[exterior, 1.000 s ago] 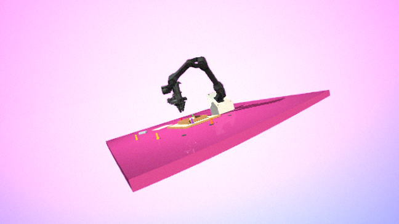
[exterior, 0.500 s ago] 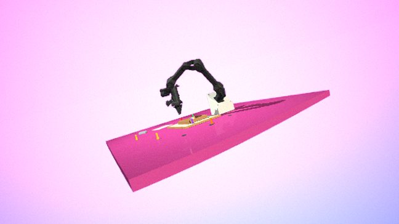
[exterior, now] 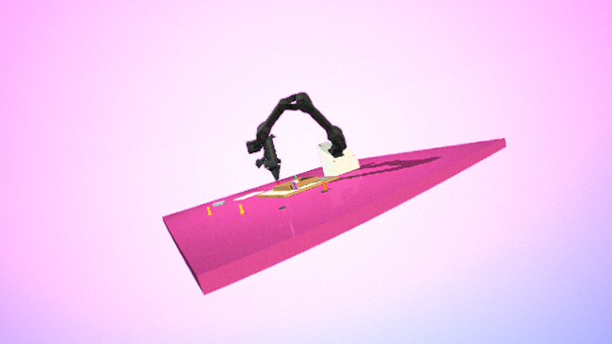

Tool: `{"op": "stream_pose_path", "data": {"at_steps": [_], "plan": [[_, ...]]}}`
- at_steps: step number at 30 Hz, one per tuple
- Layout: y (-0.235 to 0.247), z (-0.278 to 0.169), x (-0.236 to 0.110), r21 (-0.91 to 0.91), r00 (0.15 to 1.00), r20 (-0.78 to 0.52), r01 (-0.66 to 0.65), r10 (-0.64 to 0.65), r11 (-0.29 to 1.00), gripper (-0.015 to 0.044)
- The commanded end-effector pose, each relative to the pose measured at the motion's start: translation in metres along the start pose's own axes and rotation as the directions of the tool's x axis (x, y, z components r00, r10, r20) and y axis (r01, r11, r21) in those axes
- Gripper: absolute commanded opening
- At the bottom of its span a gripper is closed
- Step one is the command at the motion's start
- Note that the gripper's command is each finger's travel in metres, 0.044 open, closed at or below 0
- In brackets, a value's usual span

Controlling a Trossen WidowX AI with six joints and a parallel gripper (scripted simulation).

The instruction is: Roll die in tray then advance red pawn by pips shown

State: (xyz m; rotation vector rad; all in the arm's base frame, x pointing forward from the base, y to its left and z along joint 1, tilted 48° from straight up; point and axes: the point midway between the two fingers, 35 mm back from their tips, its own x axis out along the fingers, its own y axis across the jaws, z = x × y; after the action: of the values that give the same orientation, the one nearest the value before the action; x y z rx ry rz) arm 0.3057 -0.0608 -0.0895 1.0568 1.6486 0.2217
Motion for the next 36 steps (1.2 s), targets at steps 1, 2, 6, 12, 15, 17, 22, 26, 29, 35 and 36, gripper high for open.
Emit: {"op": "stream_pose_path", "data": {"at_steps": [1,2,6,12,15,17,22,26,29,35,36], "plan": [[0.000,-0.001,0.009,0.007,1.000,-0.006,-0.004,0.004,1.000,0.0200],[0.000,-0.001,0.010,0.007,1.000,-0.006,-0.004,0.004,1.000,0.0200],[0.000,-0.001,0.017,0.008,1.000,-0.006,-0.004,0.004,1.000,0.0200],[0.000,-0.001,0.026,0.010,1.000,-0.005,-0.004,0.004,1.000,0.0200],[0.000,-0.002,0.031,0.011,1.000,-0.005,-0.004,0.005,1.000,0.0200],[0.000,-0.002,0.032,0.011,1.000,-0.005,-0.005,0.005,1.000,0.0200],[0.000,-0.002,0.032,0.011,1.000,-0.005,-0.005,0.005,1.000,0.0069],[0.000,-0.002,0.032,0.011,1.000,-0.005,-0.005,0.005,1.000,0.0042],[0.000,-0.002,0.032,0.011,1.000,-0.005,-0.005,0.005,1.000,0.0022],[0.000,-0.001,0.027,0.011,1.000,-0.004,-0.004,0.004,1.000,0.0000],[0.000,0.000,0.021,0.011,1.000,-0.004,-0.003,0.003,1.000,0.0000]]}}
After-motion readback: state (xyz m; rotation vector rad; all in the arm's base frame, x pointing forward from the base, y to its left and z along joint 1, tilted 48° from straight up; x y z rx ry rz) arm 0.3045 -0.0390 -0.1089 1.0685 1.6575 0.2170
